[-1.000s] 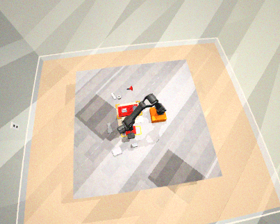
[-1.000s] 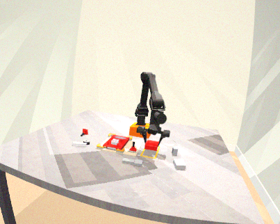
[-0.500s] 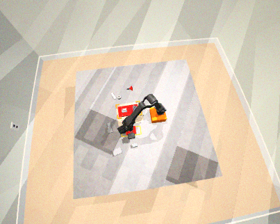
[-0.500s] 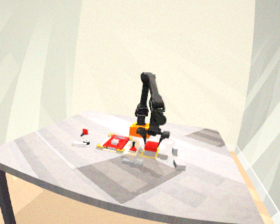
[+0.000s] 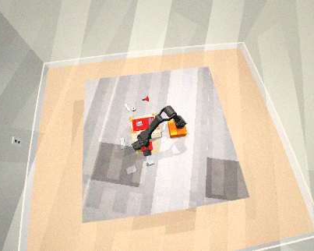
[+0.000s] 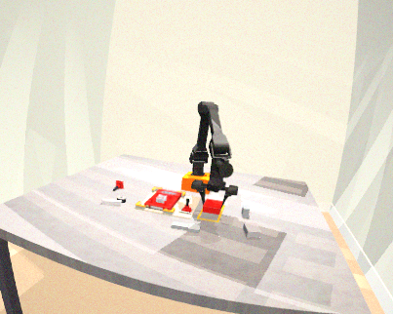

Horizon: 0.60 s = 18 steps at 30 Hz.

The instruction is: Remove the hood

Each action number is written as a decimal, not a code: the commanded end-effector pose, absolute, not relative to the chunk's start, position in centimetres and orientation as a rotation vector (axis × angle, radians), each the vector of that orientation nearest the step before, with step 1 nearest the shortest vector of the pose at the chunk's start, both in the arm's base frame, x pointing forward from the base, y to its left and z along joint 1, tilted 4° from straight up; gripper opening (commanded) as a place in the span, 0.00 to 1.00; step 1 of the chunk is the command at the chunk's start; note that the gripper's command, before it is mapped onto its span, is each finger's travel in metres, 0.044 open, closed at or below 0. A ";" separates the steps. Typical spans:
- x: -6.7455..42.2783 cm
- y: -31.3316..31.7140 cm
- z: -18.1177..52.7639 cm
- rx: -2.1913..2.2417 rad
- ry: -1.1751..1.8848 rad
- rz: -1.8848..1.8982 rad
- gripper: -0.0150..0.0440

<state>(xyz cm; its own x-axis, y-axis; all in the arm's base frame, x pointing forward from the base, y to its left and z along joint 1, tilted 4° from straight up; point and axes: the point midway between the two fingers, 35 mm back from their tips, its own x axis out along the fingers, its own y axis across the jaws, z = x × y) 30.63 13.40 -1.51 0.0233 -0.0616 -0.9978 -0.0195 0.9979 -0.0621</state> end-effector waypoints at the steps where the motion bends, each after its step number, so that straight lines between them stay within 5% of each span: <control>1: 30.6 13.3 -1.8 -0.074 1.550 -0.031 0.25; 18: 30.6 13.2 -2.7 -0.074 1.550 -0.032 0.25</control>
<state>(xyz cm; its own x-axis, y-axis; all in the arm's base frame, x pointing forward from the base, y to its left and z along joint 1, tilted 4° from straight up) 30.64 13.35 -2.38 0.0235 -0.0616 -0.9978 -0.0195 0.9979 -0.0620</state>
